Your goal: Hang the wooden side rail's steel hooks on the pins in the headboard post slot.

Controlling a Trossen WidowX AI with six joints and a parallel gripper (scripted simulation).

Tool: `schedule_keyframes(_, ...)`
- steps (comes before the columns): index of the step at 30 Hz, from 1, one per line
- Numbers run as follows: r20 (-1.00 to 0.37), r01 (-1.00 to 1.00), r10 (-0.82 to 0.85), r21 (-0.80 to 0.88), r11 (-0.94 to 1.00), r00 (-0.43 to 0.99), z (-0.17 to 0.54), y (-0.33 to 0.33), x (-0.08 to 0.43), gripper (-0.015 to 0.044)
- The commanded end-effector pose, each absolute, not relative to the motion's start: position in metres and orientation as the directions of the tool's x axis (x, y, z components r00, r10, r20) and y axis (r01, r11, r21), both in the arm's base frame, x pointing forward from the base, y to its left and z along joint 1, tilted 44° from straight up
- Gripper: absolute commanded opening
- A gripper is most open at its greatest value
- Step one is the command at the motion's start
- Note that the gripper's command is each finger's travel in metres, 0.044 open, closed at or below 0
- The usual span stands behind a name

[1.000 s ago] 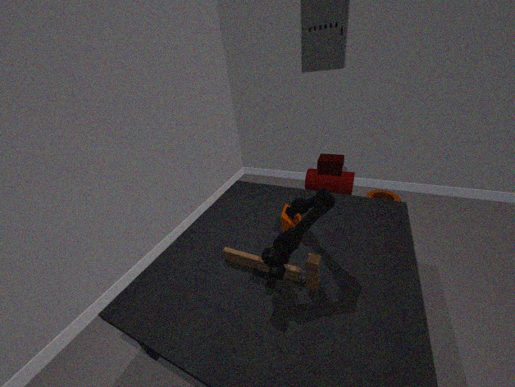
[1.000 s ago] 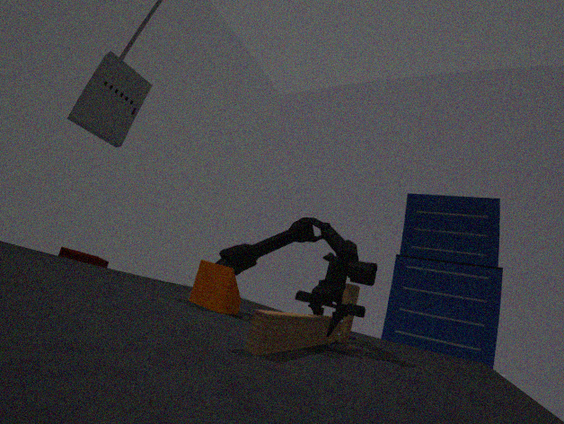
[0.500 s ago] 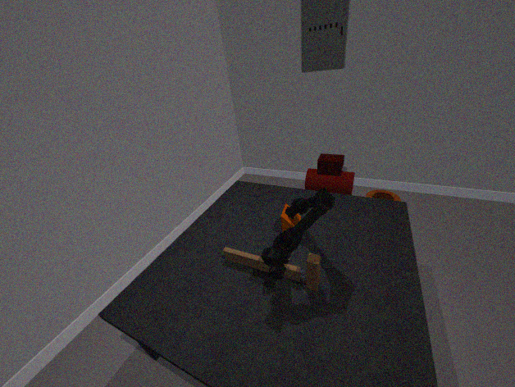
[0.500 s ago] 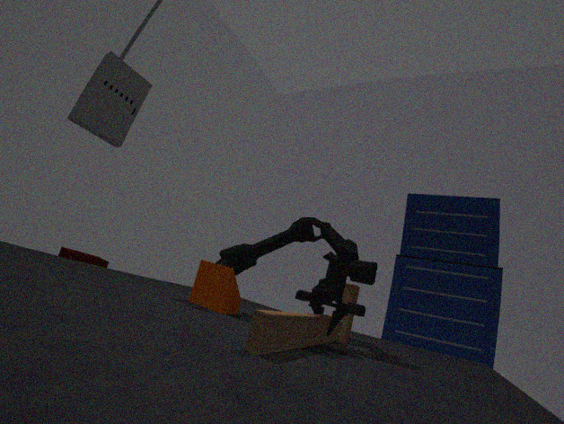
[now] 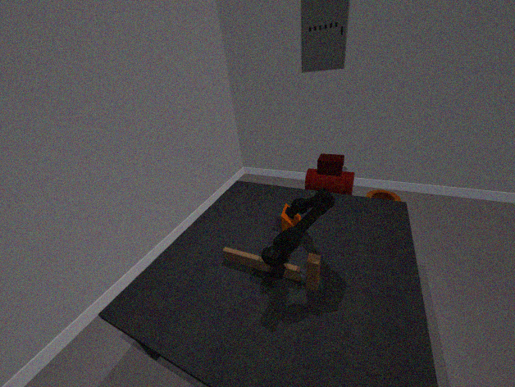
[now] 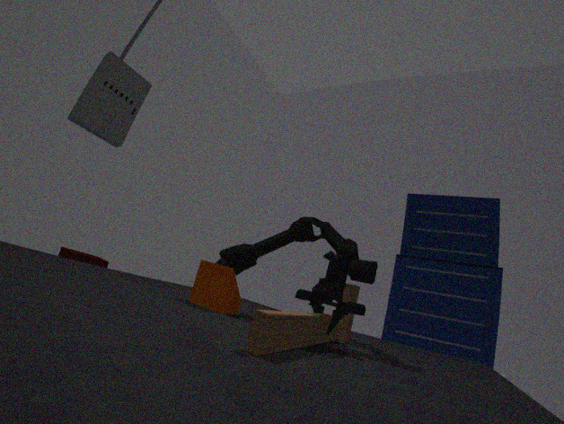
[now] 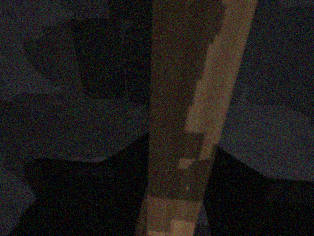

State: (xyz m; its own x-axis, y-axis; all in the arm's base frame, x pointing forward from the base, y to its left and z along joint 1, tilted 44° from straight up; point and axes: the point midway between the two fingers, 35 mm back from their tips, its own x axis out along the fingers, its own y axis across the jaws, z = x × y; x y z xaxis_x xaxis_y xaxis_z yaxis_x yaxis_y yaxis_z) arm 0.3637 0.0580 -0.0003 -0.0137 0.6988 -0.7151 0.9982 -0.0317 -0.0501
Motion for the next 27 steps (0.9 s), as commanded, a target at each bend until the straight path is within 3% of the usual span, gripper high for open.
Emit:
schedule_keyframes(1,-0.718,0.999,0.696,-0.034,-0.038,0.002,0.0037,0.0531,0.3672,0.0)
schedule_keyframes(27,-0.718,0.999,0.696,-0.034,-0.038,0.002,0.0068,0.0501,0.3672,0.0)
